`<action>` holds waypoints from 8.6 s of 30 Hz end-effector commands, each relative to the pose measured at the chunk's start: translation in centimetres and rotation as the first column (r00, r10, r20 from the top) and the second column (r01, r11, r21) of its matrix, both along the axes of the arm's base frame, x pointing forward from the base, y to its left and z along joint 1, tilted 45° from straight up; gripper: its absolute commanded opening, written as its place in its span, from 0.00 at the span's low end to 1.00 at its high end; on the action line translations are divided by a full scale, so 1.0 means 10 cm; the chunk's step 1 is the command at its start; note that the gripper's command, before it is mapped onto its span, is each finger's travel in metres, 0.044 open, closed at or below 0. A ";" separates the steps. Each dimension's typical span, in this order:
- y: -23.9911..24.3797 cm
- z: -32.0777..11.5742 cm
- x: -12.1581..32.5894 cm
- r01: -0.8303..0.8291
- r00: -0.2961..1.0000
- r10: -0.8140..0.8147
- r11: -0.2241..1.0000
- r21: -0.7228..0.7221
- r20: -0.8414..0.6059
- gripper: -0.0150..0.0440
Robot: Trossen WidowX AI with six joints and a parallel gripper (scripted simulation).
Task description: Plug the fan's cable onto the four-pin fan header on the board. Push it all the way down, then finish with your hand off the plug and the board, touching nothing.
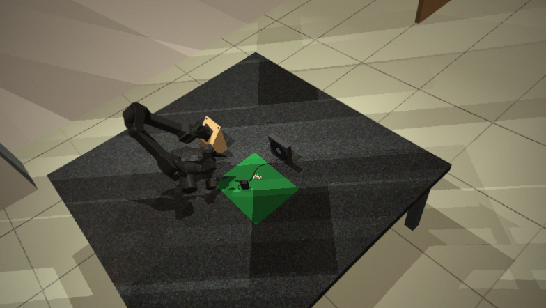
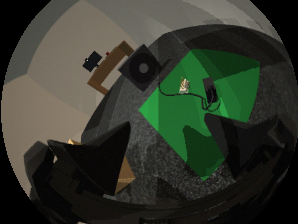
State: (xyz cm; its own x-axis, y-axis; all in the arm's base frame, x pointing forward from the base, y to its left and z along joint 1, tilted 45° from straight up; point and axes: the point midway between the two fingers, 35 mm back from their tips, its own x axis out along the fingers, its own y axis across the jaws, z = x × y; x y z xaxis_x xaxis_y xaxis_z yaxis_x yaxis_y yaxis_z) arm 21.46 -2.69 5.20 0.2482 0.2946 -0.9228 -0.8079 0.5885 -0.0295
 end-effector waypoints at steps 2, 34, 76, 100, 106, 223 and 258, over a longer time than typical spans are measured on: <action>0.01 -0.02 -0.01 0.030 0.996 -0.033 0.998 -0.048 -0.078 1.00; 0.09 0.11 -0.02 0.130 0.922 -0.303 0.828 -0.545 -0.242 1.00; 0.50 0.54 0.42 0.807 0.515 -0.752 0.264 -0.528 0.411 1.00; 1.06 0.48 0.85 0.296 -0.913 -0.386 -0.846 0.443 -0.128 1.00; 1.16 0.46 0.91 -0.046 -0.918 -0.136 -0.896 0.441 -0.372 1.00; 0.61 -0.37 1.02 0.597 -0.787 -0.608 -0.710 0.374 0.101 0.25; 0.80 -0.57 0.96 0.947 0.224 -0.839 0.068 -0.313 0.496 0.25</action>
State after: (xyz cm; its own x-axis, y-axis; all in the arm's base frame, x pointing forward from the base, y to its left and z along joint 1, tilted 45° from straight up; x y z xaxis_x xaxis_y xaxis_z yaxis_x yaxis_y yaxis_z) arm 31.15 5.12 -0.23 0.1254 -0.6888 -0.7140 0.4516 0.6805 -0.5771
